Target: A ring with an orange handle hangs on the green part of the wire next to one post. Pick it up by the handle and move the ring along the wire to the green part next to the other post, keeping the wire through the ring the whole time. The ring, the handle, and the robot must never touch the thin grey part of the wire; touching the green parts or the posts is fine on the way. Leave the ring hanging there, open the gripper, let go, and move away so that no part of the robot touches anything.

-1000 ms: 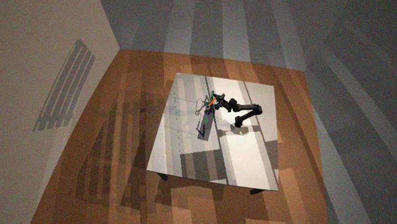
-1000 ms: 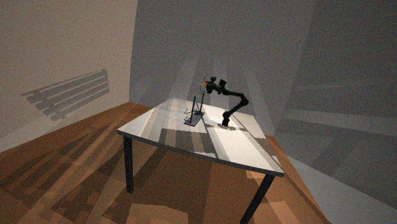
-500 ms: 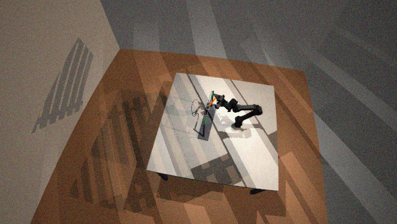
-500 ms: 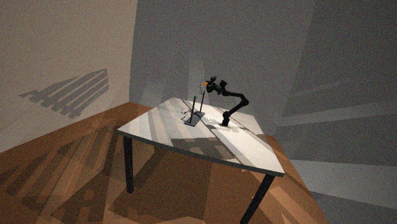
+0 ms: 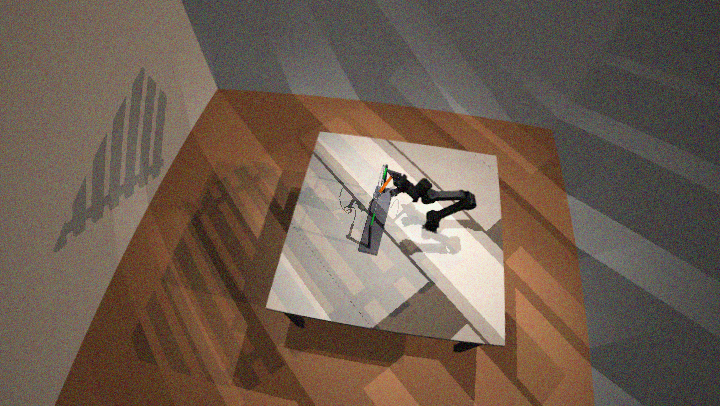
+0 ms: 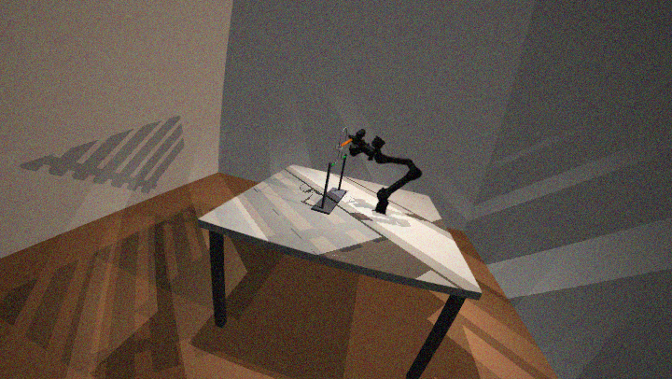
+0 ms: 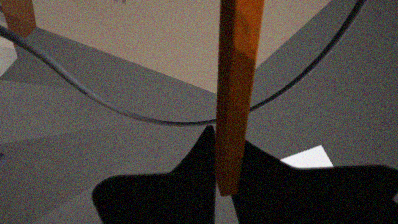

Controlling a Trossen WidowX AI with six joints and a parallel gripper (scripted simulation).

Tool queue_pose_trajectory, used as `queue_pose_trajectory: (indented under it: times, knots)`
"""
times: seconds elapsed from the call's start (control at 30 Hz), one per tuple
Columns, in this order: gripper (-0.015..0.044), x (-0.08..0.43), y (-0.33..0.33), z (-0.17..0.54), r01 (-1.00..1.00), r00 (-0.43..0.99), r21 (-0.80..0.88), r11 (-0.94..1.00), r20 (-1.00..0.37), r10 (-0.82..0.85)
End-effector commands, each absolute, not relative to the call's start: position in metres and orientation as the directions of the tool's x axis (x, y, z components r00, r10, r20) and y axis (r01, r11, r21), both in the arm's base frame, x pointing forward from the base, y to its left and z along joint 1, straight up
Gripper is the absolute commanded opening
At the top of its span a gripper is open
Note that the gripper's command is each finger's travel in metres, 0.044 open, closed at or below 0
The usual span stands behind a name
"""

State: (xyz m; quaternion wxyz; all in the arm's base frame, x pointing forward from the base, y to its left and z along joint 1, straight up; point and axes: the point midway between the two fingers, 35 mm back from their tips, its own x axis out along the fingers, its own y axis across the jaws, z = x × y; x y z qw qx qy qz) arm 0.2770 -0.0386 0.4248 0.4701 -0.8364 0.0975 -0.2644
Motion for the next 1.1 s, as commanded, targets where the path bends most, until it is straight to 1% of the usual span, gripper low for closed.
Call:
queue_pose_trajectory:
  times: [0.0, 0.3, 0.6, 0.93, 1.07]
  knots:
    - [-0.0150, 0.277, -0.038, 0.423, 0.078, 0.843, -0.811, -0.580, 0.364, -0.396]
    - [-0.0150, 0.277, -0.037, 0.425, 0.072, 0.845, -0.759, -0.647, 0.391, -0.365]
    - [-0.0150, 0.277, -0.041, 0.421, 0.069, 0.845, -0.738, -0.671, 0.401, -0.354]
    - [-0.0150, 0.276, -0.053, 0.407, 0.075, 0.843, -0.782, -0.618, 0.381, -0.381]
    - [-0.0150, 0.272, -0.055, 0.401, 0.074, 0.824, -0.801, -0.594, 0.385, -0.416]
